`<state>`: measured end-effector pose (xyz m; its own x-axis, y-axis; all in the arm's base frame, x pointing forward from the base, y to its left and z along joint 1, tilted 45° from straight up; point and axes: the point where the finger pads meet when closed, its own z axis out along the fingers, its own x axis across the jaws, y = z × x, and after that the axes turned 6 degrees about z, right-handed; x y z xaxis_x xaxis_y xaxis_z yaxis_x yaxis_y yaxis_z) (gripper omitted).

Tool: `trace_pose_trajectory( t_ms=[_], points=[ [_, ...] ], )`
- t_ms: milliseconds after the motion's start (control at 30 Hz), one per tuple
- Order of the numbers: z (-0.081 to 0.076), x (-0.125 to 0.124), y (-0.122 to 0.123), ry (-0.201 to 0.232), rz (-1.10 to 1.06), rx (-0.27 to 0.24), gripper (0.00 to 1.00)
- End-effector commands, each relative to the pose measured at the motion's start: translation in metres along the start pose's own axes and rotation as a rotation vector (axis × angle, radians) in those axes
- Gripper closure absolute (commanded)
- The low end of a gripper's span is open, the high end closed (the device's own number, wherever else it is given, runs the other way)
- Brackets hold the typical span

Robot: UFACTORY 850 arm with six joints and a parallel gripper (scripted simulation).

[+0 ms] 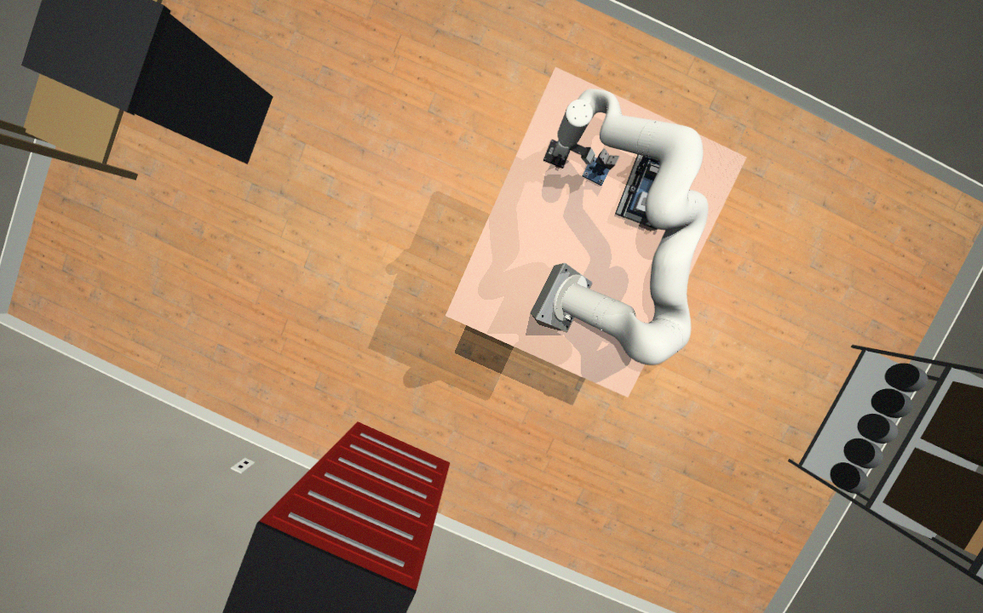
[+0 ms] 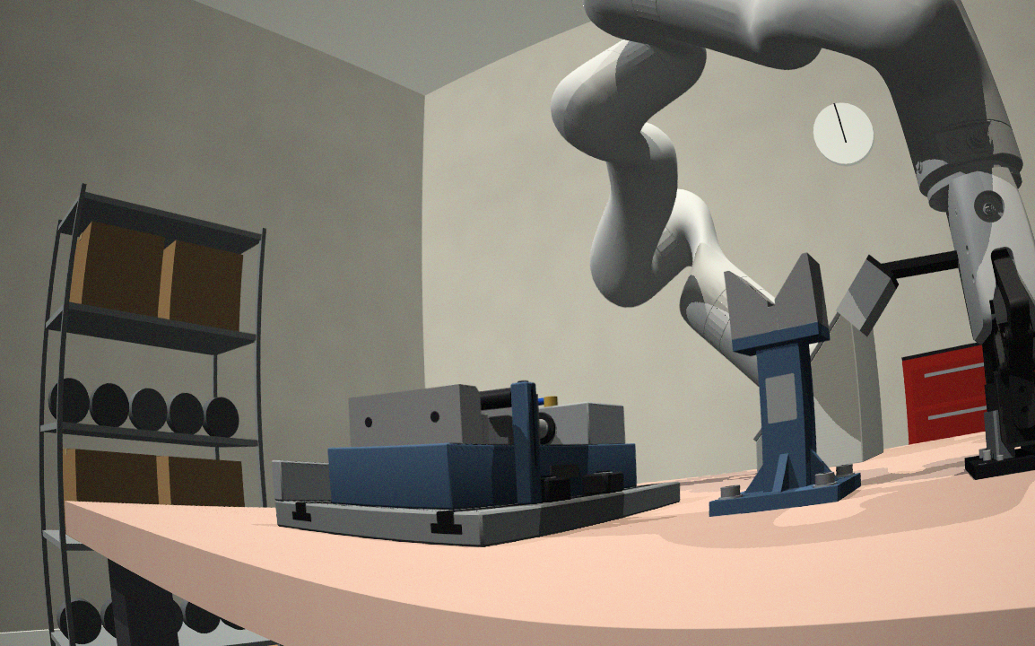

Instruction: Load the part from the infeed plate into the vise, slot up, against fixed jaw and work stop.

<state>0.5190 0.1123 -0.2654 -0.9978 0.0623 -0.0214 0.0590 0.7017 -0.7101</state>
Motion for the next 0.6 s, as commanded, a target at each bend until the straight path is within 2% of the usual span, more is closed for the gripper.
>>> trace_pose_trajectory(
  t_ms=[0, 567],
  points=[
    [-0.001, -0.001, 0.0, -0.002, 0.001, -0.001, 1.0],
    [-0.016, -0.001, 0.0, -0.002, 0.001, -0.001, 1.0]
  ],
)
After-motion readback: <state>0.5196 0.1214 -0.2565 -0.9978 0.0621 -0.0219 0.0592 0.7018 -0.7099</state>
